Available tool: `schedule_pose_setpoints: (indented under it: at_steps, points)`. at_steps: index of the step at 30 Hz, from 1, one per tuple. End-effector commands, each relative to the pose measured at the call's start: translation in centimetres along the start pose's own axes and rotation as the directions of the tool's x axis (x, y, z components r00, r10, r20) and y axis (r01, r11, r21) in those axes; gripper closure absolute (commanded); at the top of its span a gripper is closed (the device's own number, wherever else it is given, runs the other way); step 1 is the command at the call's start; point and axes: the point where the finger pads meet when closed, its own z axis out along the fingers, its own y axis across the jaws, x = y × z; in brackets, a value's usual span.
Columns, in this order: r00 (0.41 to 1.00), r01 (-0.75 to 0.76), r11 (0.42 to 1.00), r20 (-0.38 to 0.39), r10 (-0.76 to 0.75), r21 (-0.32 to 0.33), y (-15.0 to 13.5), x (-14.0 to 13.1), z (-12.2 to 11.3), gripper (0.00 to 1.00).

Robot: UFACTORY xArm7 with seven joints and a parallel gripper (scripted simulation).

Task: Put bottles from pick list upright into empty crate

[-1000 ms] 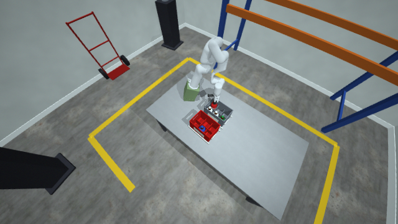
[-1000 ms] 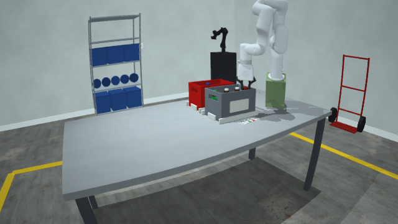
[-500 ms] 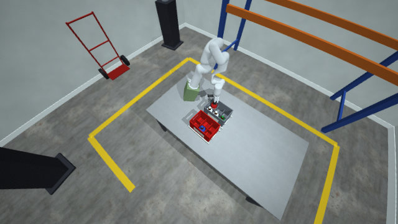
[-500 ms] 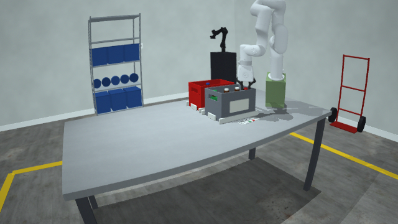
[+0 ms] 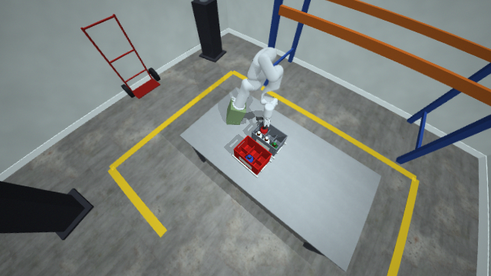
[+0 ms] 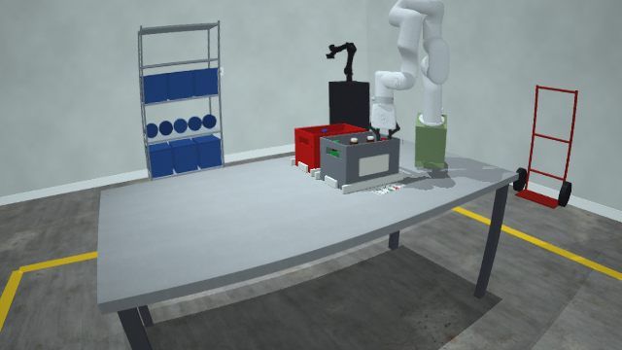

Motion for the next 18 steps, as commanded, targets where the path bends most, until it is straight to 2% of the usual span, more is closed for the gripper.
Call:
schedule_pose_setpoints:
  at_steps: [1,18]
  points:
    - [1.000,0.000,1.000,0.002,0.000,0.002,-0.09,-0.05,0.18,1.00]
    - [1.000,0.000,1.000,0.001,0.000,0.002,-0.09,-0.05,0.53,1.00]
